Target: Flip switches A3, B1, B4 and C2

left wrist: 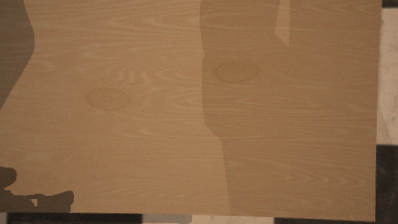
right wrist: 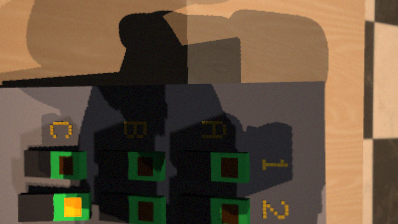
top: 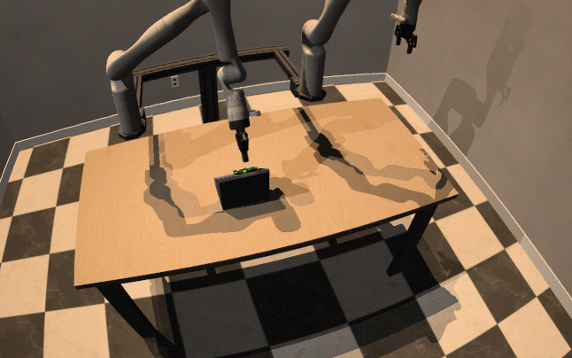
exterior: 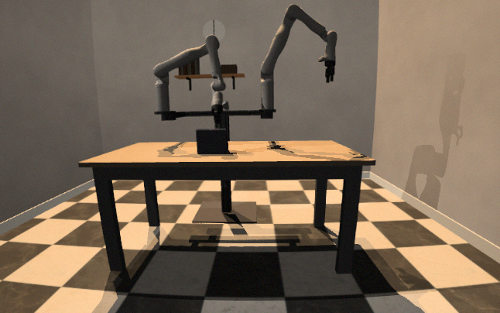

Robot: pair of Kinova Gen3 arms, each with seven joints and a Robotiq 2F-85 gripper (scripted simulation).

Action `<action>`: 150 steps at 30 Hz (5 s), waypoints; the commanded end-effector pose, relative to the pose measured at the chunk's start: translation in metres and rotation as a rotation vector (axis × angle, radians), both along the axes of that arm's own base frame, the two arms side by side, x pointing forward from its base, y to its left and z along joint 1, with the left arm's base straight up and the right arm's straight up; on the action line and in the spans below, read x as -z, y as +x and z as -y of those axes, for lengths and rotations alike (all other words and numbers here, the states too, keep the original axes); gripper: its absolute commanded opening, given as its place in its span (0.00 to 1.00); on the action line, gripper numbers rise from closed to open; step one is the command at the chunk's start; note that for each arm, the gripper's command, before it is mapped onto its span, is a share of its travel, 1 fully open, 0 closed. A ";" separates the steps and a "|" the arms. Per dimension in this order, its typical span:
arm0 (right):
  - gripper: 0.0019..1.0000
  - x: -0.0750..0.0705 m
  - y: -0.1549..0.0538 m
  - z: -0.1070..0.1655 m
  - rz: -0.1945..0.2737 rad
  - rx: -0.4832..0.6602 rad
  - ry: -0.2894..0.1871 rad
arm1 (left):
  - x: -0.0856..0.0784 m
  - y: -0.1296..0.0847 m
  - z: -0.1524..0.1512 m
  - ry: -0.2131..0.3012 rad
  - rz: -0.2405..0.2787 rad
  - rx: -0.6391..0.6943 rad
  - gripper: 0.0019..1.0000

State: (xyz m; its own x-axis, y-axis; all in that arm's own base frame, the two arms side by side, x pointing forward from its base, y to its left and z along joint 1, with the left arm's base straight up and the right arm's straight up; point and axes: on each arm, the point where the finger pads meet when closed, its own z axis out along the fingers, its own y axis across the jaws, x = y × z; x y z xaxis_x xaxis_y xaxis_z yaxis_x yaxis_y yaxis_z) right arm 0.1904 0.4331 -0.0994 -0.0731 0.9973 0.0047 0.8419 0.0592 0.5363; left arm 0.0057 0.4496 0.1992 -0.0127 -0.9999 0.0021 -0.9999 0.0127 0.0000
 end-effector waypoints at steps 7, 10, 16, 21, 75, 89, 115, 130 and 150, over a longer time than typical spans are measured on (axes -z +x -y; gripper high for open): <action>0.10 0.017 -0.021 -0.027 0.000 0.003 -0.003 | -0.001 0.000 0.000 0.002 0.000 0.000 1.00; 0.10 0.017 -0.021 -0.027 0.000 0.003 -0.003 | -0.001 0.000 0.000 0.002 0.000 0.000 1.00; 0.10 0.017 -0.021 -0.028 0.000 0.003 -0.003 | -0.001 0.000 0.000 0.002 0.000 0.000 1.00; 0.10 0.017 -0.021 -0.028 0.000 0.003 -0.003 | -0.001 0.000 0.000 0.002 0.000 0.000 1.00; 0.10 0.028 -0.014 -0.028 0.000 0.003 -0.003 | -0.001 0.000 0.000 0.002 0.000 0.000 1.00; 0.10 0.036 -0.009 -0.029 0.000 0.003 -0.003 | -0.001 0.000 0.000 0.002 0.000 0.000 1.00; 0.10 0.041 -0.006 -0.029 0.000 0.003 -0.003 | -0.001 0.000 0.000 0.002 0.000 0.000 1.00; 0.10 0.036 -0.009 -0.029 0.000 0.003 -0.003 | -0.001 0.000 0.000 0.002 0.000 0.000 1.00; 0.10 0.017 -0.021 -0.028 0.000 0.003 -0.003 | -0.001 0.000 0.000 0.002 0.000 0.000 1.00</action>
